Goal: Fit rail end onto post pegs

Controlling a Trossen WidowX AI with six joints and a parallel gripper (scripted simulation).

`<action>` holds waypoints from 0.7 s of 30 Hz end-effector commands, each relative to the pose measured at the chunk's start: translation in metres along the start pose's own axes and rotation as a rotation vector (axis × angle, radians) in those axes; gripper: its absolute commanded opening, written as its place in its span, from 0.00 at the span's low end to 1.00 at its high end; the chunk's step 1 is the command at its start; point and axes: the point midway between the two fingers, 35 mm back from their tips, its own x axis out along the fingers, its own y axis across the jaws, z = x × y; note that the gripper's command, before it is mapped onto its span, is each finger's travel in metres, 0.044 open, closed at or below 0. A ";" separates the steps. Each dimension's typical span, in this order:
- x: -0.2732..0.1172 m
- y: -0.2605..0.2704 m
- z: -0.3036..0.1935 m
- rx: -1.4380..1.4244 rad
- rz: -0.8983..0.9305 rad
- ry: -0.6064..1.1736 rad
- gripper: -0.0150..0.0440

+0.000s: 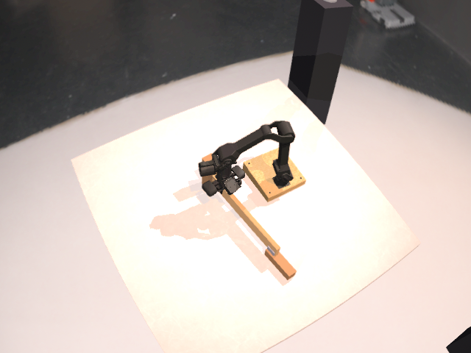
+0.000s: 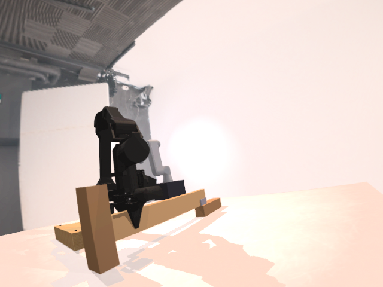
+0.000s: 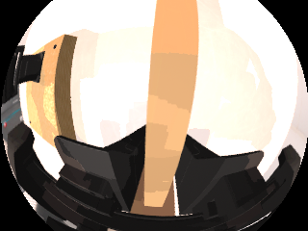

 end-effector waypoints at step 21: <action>-0.001 0.000 -0.010 0.002 -0.002 0.006 0.25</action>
